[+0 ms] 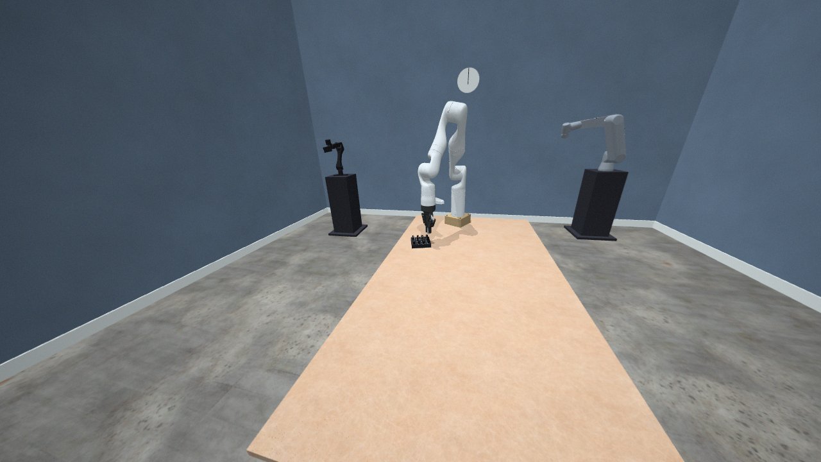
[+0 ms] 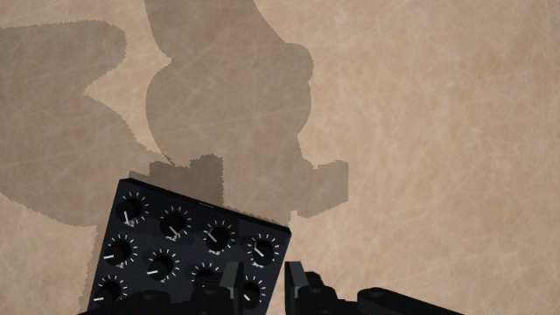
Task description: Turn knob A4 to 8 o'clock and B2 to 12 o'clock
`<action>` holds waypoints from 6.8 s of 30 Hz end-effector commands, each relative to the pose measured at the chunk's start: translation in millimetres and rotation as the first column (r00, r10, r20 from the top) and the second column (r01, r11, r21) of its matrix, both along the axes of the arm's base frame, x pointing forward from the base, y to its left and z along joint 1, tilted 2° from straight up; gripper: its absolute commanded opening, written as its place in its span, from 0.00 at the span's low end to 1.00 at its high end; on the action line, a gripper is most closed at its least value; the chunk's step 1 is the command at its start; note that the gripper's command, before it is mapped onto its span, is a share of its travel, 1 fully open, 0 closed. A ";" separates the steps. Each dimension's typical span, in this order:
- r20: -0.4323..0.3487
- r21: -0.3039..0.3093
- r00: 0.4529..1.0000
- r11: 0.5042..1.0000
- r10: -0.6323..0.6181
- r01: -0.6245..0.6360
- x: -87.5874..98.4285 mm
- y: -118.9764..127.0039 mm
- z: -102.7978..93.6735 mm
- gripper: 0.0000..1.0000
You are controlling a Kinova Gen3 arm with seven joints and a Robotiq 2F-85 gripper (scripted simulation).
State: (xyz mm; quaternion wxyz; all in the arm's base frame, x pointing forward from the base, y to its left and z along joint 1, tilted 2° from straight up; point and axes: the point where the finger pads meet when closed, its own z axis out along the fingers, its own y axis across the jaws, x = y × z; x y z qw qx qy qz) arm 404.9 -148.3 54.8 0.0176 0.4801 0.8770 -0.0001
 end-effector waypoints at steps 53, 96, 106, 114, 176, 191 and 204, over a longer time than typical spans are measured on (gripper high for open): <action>-0.001 0.000 1.000 1.000 -0.001 0.001 0.9 -0.5 -39.8 0.19; -0.001 0.000 1.000 1.000 -0.001 0.001 1.0 -0.6 -42.7 0.19; -0.001 0.000 1.000 1.000 -0.001 0.001 1.2 -0.7 -49.3 0.19; -0.001 0.000 1.000 1.000 -0.001 0.001 1.3 -0.8 -53.5 0.19; -0.001 0.000 1.000 1.000 -0.001 0.001 1.3 -0.8 -53.8 0.08; -0.001 0.000 1.000 1.000 0.005 -0.005 1.3 -0.8 -53.8 0.08; -0.003 -0.004 0.993 0.993 0.118 -0.118 1.3 -0.8 -53.8 0.08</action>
